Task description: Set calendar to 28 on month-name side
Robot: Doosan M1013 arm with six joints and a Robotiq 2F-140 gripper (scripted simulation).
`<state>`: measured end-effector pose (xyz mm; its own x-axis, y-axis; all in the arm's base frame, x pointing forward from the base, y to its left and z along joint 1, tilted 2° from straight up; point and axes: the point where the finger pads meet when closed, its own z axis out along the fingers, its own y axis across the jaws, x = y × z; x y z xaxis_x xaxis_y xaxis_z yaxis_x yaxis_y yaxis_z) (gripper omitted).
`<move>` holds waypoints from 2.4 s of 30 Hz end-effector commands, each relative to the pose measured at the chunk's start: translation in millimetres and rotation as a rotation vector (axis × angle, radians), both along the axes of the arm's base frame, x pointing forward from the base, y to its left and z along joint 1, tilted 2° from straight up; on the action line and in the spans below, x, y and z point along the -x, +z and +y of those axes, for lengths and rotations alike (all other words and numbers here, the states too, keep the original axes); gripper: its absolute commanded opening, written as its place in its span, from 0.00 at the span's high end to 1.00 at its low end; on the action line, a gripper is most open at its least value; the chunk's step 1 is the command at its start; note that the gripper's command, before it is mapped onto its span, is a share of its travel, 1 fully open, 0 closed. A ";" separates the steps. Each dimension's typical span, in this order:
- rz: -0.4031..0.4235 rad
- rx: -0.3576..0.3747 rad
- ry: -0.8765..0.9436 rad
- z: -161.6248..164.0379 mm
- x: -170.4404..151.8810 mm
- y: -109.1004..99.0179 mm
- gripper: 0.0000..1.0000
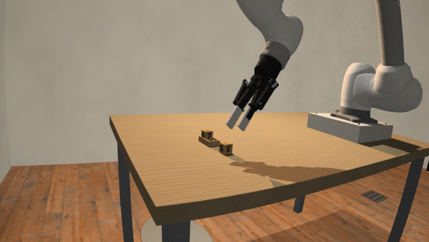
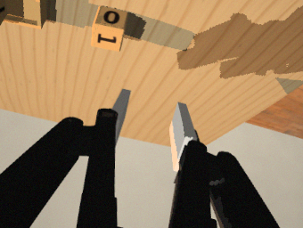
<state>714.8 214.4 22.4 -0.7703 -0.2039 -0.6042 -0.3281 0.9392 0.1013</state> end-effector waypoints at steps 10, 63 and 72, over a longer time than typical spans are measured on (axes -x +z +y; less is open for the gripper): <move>-0.108 0.021 -0.044 -23.3 -1.6 -2.2 0.65; -0.131 0.075 -0.086 -49.2 3.0 -12.0 0.65; -0.131 0.075 -0.086 -49.3 3.1 -18.8 0.65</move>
